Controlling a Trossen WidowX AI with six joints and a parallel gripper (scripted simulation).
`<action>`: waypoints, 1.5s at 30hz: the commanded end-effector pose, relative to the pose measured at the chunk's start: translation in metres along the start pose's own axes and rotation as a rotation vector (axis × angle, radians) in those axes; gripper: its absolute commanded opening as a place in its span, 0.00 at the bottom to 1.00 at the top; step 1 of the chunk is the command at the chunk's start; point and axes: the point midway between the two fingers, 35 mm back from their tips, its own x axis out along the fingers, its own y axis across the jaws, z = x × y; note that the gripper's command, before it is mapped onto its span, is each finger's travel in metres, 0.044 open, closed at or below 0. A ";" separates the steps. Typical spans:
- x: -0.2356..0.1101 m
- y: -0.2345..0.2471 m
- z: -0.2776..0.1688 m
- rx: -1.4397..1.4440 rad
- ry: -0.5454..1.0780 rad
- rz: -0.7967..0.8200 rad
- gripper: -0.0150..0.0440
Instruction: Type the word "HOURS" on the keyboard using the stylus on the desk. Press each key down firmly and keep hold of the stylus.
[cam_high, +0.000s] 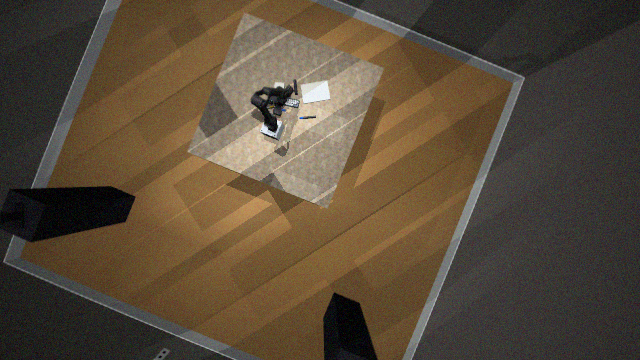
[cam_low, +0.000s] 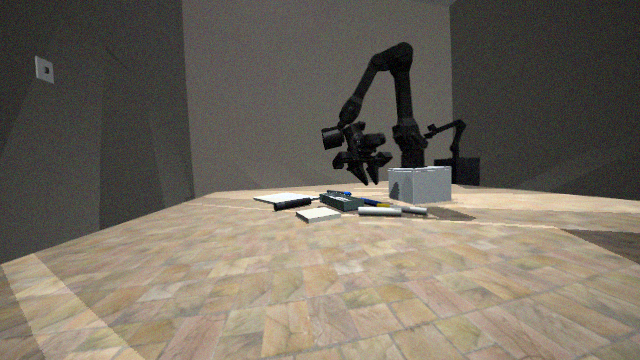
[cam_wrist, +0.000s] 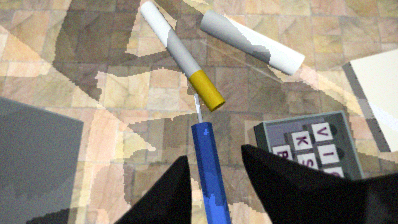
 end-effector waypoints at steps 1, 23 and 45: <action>0.005 0.002 0.000 0.000 -0.008 0.007 0.51; 0.019 0.003 -0.010 0.000 -0.008 0.007 0.51; 0.033 0.003 -0.017 0.000 -0.008 0.007 0.51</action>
